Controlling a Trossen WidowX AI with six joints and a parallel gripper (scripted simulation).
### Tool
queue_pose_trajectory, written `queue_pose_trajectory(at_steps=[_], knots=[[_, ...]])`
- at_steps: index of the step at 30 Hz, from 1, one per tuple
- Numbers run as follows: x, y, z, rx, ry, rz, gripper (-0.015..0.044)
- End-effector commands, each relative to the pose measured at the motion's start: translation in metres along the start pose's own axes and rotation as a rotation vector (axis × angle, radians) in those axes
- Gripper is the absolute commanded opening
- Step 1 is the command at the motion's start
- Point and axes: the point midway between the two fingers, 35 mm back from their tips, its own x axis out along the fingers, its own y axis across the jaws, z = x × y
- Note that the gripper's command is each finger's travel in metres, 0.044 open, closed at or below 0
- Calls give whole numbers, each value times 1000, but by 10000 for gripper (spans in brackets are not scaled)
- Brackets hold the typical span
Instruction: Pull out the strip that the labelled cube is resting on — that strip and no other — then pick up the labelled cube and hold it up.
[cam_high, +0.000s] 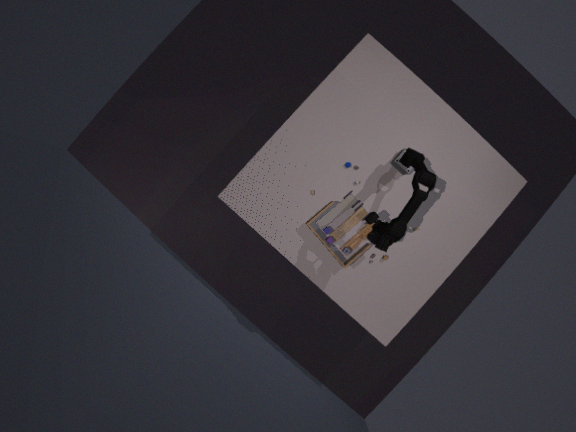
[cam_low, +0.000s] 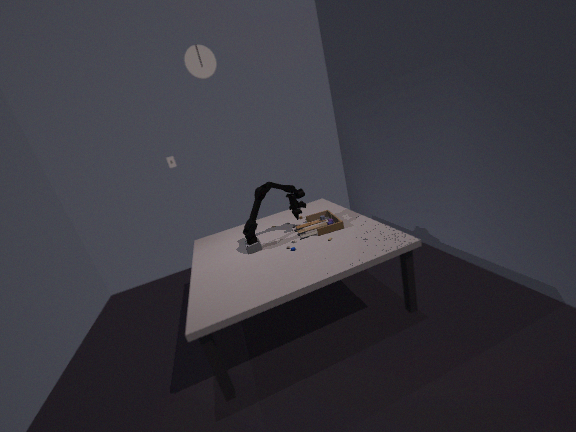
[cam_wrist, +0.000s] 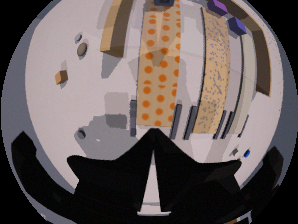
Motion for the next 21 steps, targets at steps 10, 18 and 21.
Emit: queue_pose_trajectory(at_steps=[10, 18, 21], knots=[[22, 0, 1, 4, 6, 1, 0], [36, 0, 1, 4, 6, 1, 0], [41, -1, 1, 4, 6, 1, 0]])
